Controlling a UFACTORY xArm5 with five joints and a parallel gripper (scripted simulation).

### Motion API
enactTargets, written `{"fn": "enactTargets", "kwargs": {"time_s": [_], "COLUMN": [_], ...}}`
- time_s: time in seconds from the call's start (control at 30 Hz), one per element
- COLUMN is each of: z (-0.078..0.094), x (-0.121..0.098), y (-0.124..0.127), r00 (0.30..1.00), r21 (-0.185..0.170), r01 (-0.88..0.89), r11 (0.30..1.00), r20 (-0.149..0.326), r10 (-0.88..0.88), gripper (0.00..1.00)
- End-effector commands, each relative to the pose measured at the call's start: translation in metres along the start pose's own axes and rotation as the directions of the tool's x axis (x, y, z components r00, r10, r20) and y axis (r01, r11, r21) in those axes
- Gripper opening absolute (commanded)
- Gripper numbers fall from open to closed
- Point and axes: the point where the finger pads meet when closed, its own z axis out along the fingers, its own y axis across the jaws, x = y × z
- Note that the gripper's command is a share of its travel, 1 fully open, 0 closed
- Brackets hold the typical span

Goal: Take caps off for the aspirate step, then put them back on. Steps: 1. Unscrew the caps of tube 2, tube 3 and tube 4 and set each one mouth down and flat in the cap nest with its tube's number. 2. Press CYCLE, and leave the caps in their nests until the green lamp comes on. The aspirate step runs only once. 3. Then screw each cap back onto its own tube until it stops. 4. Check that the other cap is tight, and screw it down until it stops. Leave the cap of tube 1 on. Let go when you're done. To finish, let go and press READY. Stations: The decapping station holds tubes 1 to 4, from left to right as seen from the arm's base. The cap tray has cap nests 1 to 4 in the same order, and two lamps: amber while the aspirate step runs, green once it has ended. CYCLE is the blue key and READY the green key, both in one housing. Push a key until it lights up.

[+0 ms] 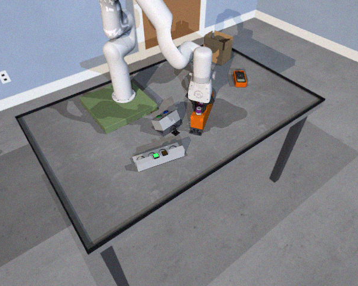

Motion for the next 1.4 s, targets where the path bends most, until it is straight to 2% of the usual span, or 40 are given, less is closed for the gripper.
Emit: {"fn": "enactTargets", "kwargs": {"time_s": [0.0,0.23,0.43,0.47,0.87,1.07,1.13,1.37], "z": [-0.0005,-0.0001,-0.0001,-0.0001,-0.0001,-0.0011,-0.0011,-0.0011], "x": [0.0001,0.0001,0.0001,0.0001,0.0001,0.0001,0.0001,0.0001], "y": [0.0009,0.0009,0.0009,0.0009,0.0009,0.0009,0.0009,0.0009], "r00": [0.991,0.938,0.938,0.938,0.938,0.993,0.993,0.986], "r21": [-0.003,-0.003,-0.003,-0.003,-0.003,-0.003,-0.003,-0.003], "r01": [-0.136,-0.348,-0.348,-0.348,-0.348,-0.115,-0.115,0.164], "r11": [0.991,0.938,0.938,0.938,0.938,0.993,0.993,0.986], "r20": [-0.002,-0.002,-0.002,-0.002,-0.002,-0.001,-0.001,-0.001], "r10": [0.136,0.348,0.348,0.348,0.348,0.115,0.115,-0.164], "gripper": [0.0,0.0,0.0,0.46,0.46,0.46,0.46,0.46]}}
